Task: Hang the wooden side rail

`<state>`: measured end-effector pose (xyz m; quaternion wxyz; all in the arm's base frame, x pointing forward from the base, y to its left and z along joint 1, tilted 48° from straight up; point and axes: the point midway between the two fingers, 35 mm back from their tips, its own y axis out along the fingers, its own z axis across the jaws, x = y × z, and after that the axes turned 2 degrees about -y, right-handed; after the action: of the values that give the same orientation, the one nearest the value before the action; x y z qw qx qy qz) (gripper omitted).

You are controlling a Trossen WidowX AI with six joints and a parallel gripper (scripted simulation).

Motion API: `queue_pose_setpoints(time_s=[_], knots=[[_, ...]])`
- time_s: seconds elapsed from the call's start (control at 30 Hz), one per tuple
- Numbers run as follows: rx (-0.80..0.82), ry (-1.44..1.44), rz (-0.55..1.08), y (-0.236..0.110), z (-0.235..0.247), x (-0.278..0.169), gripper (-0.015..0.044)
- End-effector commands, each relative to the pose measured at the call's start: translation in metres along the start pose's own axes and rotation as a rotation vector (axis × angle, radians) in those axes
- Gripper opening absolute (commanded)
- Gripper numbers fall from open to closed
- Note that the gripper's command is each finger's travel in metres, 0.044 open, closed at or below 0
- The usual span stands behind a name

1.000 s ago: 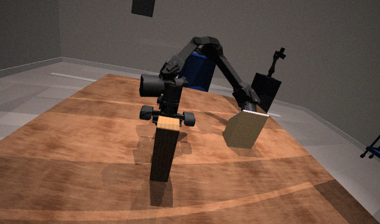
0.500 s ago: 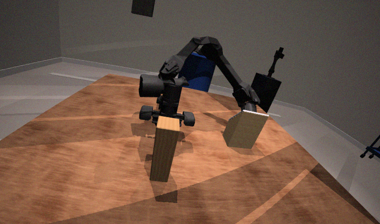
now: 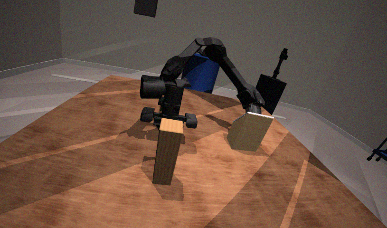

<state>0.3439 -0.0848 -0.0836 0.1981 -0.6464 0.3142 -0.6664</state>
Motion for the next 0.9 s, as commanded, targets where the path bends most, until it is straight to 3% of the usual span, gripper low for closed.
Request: queue_pose_setpoints(time_s=[0.0, 0.87], knots=[[0.000, 0.000, 0.000, -0.0001, -0.0001, 0.0000, 0.0000], [0.007, -0.001, -0.003, -0.0034, -0.0001, -0.0001, 0.0000]])
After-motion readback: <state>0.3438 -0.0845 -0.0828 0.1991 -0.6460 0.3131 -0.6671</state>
